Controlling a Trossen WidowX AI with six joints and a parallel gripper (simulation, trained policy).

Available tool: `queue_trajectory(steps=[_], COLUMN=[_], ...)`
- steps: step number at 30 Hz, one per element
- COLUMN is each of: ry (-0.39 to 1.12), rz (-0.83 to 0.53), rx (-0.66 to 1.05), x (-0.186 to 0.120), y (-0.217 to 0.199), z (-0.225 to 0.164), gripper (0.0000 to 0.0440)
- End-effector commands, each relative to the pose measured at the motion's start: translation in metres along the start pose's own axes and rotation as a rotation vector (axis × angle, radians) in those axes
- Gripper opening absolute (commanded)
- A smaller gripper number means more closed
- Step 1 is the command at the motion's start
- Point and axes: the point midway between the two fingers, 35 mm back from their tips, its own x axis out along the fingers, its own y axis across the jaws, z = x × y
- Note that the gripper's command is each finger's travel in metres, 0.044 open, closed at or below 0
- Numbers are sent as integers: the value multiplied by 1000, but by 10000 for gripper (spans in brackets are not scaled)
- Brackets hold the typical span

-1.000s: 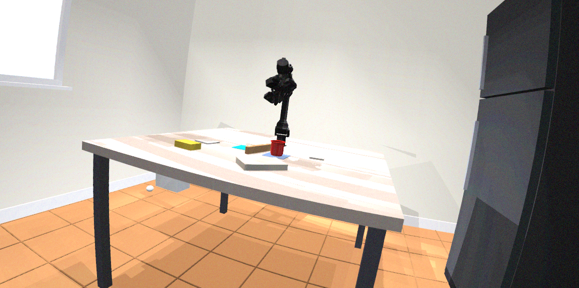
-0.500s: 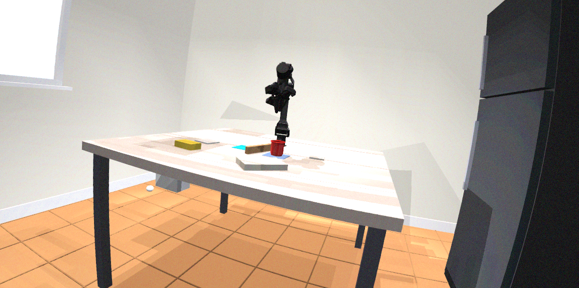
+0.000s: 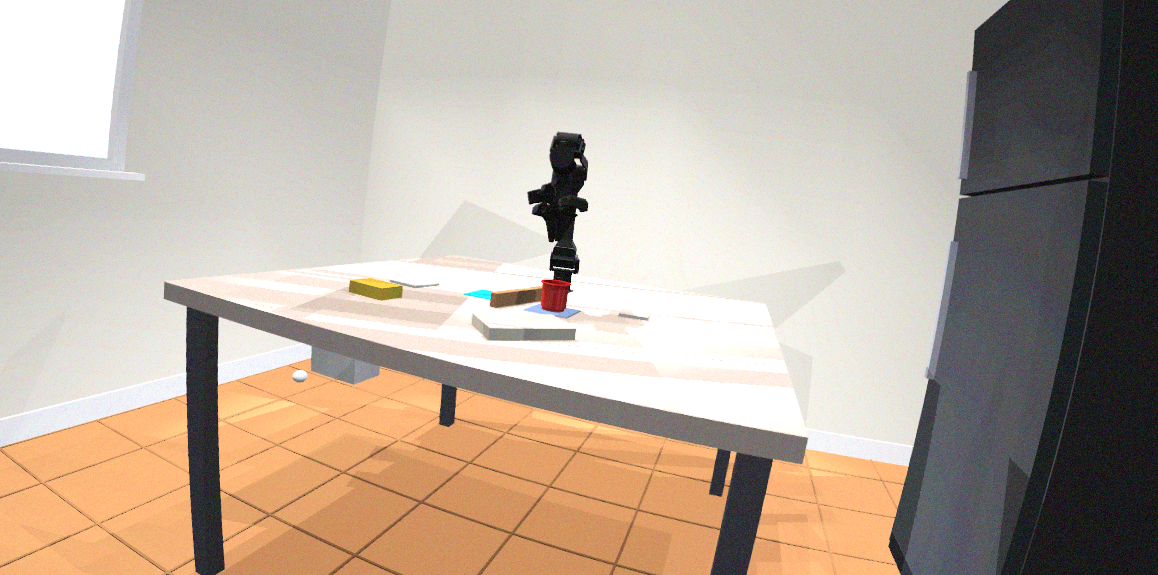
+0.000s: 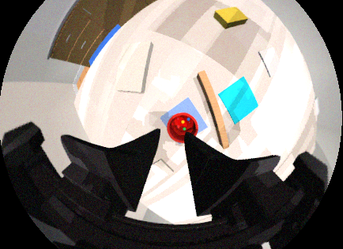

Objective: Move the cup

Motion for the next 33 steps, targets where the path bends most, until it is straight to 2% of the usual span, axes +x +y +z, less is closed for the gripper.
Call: queue_trajectory(steps=[1,17,33], ry=[26,100,127], rz=[-54,-242,-345], rx=[9,44,53], x=[9,49,99], y=[-5,-27,-44], z=[-2,-15,-26], gripper=[143,158,177])
